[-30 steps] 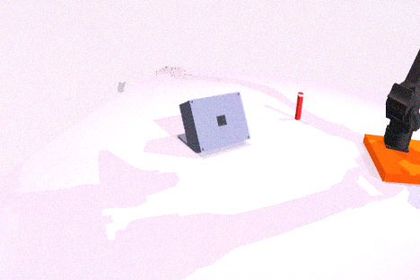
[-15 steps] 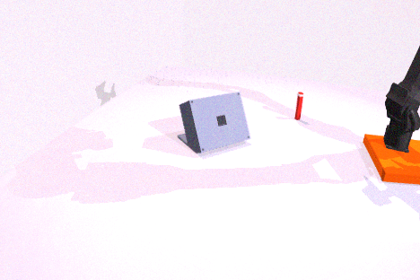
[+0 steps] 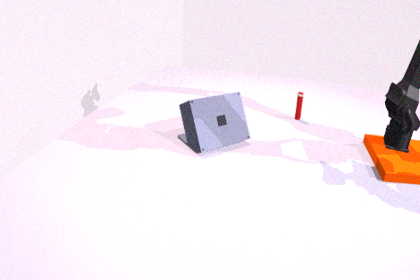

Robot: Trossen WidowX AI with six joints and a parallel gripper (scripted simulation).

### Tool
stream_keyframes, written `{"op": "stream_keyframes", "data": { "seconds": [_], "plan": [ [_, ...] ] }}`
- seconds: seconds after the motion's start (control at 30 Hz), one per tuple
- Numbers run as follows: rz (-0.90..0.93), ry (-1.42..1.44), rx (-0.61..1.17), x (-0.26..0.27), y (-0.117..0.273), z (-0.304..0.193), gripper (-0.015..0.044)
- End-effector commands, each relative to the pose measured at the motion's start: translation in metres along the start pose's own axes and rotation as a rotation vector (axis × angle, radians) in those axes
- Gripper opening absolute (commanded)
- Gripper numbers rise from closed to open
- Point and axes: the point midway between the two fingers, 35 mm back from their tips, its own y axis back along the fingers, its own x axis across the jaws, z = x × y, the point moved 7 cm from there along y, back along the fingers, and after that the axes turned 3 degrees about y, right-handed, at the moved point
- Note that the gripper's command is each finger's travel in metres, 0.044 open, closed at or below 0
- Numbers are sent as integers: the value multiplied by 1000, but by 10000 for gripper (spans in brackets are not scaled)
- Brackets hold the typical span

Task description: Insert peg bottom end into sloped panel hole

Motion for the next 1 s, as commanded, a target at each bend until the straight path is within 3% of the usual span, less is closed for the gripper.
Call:
{"op": "stream_keyframes", "data": {
  "seconds": [0.0, 0.5, 0.97],
  "plan": [
    [-72, 126, -17, -25, -14, 14, 440],
    [-437, 499, -138, -98, -51, 88, 440],
    [-855, 682, -341, -138, -58, 182, 440]
  ]
}}
